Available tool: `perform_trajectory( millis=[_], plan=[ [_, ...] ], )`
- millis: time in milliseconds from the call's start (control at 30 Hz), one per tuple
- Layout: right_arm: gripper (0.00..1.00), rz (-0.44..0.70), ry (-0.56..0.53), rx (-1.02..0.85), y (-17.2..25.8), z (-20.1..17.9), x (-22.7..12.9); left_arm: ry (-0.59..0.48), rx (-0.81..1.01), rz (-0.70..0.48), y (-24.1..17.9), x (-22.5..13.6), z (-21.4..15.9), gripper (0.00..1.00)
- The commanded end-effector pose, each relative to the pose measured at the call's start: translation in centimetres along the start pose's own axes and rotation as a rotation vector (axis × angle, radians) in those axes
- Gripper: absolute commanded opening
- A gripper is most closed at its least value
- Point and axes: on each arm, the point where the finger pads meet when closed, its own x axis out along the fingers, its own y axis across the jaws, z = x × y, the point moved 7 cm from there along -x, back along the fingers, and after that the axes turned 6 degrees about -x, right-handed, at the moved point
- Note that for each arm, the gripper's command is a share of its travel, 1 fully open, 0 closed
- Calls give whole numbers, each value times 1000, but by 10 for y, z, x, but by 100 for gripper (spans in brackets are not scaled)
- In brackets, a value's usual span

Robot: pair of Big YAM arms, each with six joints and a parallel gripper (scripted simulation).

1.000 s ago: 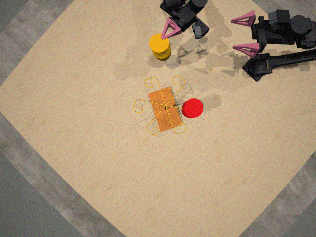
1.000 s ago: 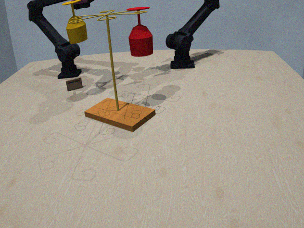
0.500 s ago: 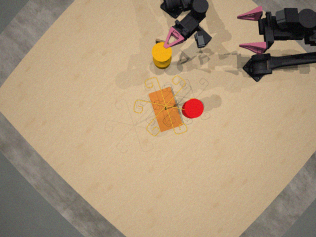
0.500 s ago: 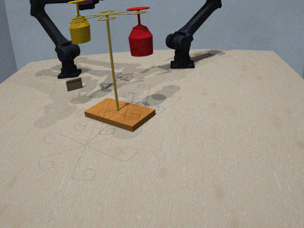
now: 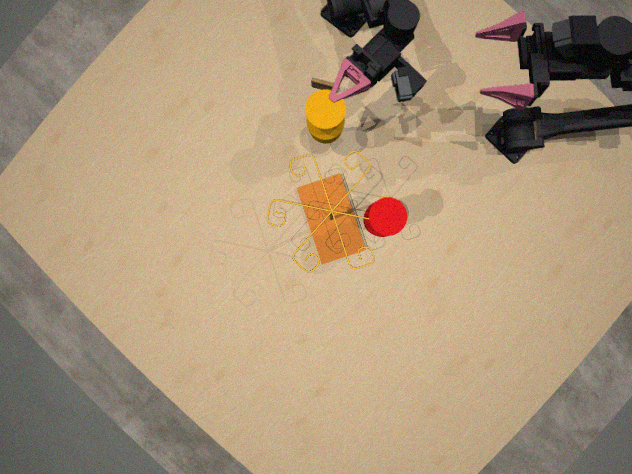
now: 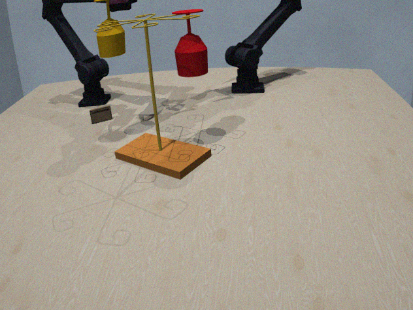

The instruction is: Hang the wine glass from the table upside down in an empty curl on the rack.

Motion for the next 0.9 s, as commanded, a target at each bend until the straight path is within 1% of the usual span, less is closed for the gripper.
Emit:
perform_trajectory(
  millis=[0, 100, 167, 467, 567, 633, 867],
  plan=[
    [0, -39, 10, 60, -48, -9, 3, -36, -11, -14, -5, -10, 22, 100],
    [0, -38, 11, 62, -44, -3, 6, -36, -11, -14, -5, -10, 22, 100],
    [0, -32, 12, 46, -29, 2, 10, -36, -11, -14, -5, -10, 22, 100],
    [0, -45, 17, 63, -13, 27, 33, -36, -11, -14, -5, -10, 22, 100],
    [0, -46, 15, 65, -12, 28, 34, -36, -10, -14, -5, -10, 22, 100],
    [0, -63, 17, 97, -26, 31, 37, -36, -10, -14, -5, -10, 22, 100],
    [0, -62, 18, 94, -25, 43, 45, -36, -10, -14, -5, -10, 22, 100]
  ],
)
